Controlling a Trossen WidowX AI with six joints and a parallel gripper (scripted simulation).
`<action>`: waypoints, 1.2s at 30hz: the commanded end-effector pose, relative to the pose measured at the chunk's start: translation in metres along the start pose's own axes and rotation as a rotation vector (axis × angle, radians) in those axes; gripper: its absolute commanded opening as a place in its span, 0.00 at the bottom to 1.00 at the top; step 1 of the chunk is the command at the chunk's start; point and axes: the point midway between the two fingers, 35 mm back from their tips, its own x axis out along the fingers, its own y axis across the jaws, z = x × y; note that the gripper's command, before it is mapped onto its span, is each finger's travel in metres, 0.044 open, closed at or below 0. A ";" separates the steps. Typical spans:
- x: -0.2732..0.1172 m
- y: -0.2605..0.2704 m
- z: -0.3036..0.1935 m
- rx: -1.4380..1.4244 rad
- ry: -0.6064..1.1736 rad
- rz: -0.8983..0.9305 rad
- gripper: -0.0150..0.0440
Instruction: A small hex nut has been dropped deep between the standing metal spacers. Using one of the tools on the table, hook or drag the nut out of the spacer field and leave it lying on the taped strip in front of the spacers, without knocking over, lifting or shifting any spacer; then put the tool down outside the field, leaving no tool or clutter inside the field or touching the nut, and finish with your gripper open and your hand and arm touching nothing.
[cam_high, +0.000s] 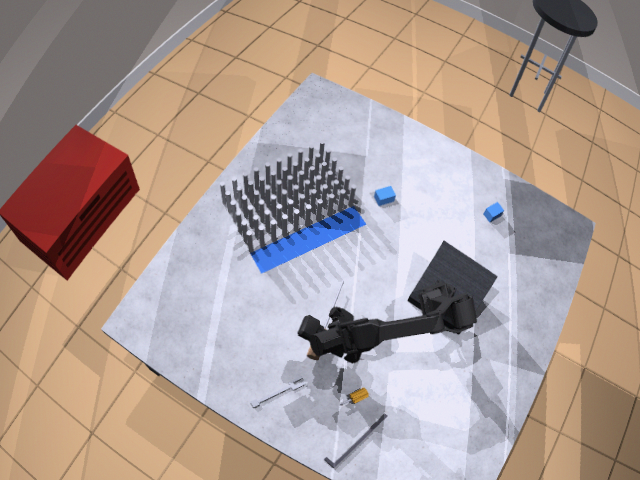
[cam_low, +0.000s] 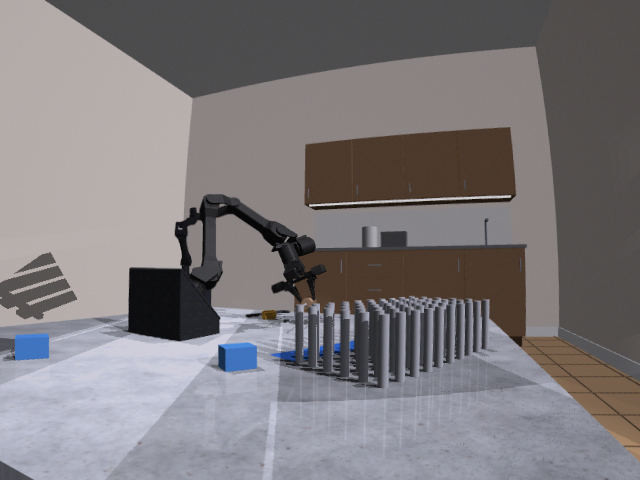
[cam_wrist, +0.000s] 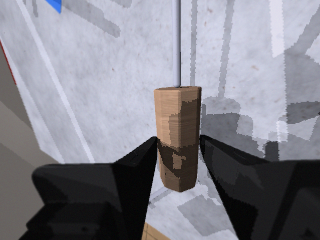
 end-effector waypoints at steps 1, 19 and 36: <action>0.002 -0.001 0.000 0.016 0.002 -0.001 0.25; 0.029 -0.011 0.000 0.013 0.005 -0.001 0.25; 0.053 -0.023 0.000 0.009 0.016 0.003 0.25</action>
